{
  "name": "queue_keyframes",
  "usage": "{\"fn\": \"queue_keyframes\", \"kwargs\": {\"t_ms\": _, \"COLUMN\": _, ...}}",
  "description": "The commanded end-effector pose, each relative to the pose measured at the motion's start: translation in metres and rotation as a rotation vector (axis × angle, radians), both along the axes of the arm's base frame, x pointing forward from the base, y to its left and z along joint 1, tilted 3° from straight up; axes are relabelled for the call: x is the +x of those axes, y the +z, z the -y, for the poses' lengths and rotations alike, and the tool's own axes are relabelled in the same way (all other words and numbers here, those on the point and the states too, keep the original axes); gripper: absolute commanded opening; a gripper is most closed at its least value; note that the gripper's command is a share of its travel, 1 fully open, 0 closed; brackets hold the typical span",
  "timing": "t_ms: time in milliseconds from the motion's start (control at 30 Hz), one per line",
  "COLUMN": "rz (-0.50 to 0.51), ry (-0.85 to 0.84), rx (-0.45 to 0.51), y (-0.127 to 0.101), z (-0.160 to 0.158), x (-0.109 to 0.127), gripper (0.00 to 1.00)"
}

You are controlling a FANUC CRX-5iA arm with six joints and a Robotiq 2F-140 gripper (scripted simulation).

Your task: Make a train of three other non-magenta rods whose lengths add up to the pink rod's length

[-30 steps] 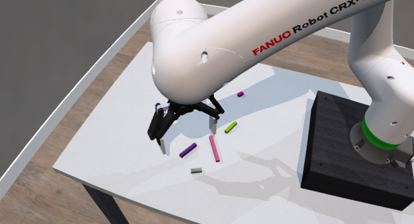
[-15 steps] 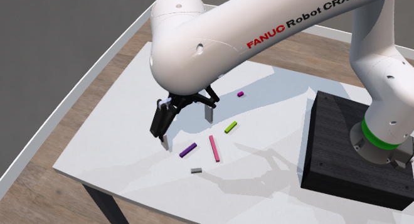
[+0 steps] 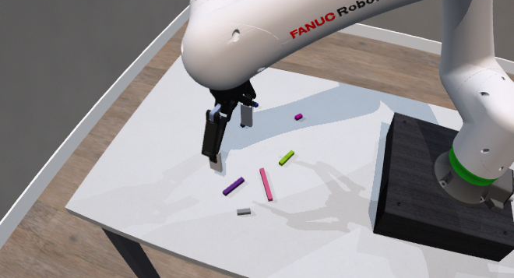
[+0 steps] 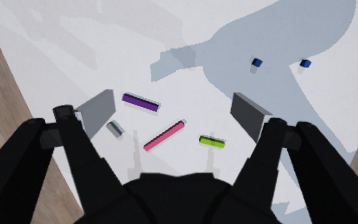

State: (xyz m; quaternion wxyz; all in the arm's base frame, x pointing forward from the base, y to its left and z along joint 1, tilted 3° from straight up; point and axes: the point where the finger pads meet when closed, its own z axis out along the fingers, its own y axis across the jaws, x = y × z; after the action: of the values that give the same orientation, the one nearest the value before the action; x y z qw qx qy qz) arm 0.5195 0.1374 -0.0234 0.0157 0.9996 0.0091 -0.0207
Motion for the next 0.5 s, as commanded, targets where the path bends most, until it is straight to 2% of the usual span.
{"fn": "queue_keyframes", "kwargs": {"t_ms": 0, "rz": -0.015, "ry": 0.165, "rx": 0.021, "y": 0.002, "z": 0.016, "x": 0.008, "gripper": 1.0}}
{"fn": "queue_keyframes", "kwargs": {"t_ms": 100, "rz": -0.016, "ry": 0.198, "rx": 0.022, "y": 0.002, "z": 0.019, "x": 0.01, "gripper": 1.0}}
{"fn": "queue_keyframes", "kwargs": {"t_ms": 133, "rz": -0.018, "ry": 0.283, "rx": 0.026, "y": 0.003, "z": 0.028, "x": 0.014, "gripper": 1.0}}
{"fn": "queue_keyframes", "kwargs": {"t_ms": 467, "rz": -0.026, "ry": 0.595, "rx": 0.04, "y": 0.007, "z": 0.062, "x": 0.027, "gripper": 1.0}}
